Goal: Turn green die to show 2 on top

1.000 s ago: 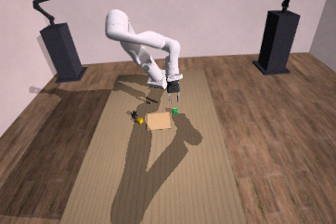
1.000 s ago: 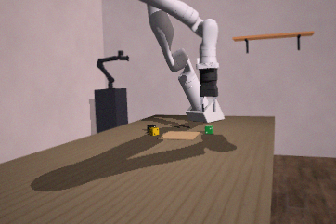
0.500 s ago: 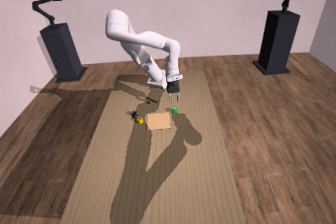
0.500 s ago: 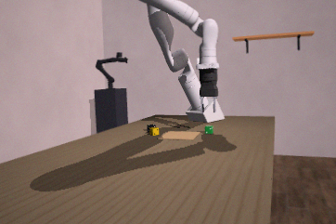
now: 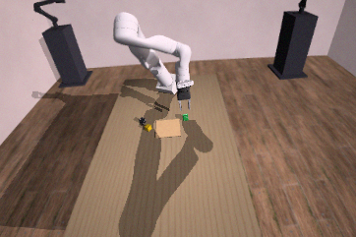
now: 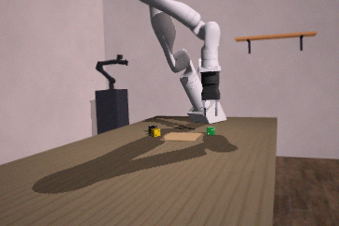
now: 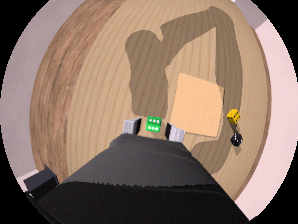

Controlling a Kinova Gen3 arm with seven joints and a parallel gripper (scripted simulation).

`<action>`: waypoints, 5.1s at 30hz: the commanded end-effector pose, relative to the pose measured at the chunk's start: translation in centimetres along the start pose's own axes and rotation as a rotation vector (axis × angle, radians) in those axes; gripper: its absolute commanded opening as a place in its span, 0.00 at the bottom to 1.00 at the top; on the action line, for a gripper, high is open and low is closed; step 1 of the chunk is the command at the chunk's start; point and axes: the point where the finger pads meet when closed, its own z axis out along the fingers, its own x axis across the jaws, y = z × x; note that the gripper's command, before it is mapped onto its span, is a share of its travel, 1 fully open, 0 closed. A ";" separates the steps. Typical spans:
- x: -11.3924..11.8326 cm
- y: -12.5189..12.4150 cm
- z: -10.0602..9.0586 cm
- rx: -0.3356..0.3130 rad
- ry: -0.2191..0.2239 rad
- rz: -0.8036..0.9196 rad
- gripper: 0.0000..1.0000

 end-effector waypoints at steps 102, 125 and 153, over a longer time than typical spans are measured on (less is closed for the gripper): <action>0.1 0.2 7.2 -0.006 0.003 -0.005 0.87; 0.1 0.2 7.6 -0.006 0.003 -0.005 0.87; 0.1 0.2 7.6 -0.006 0.003 -0.005 0.57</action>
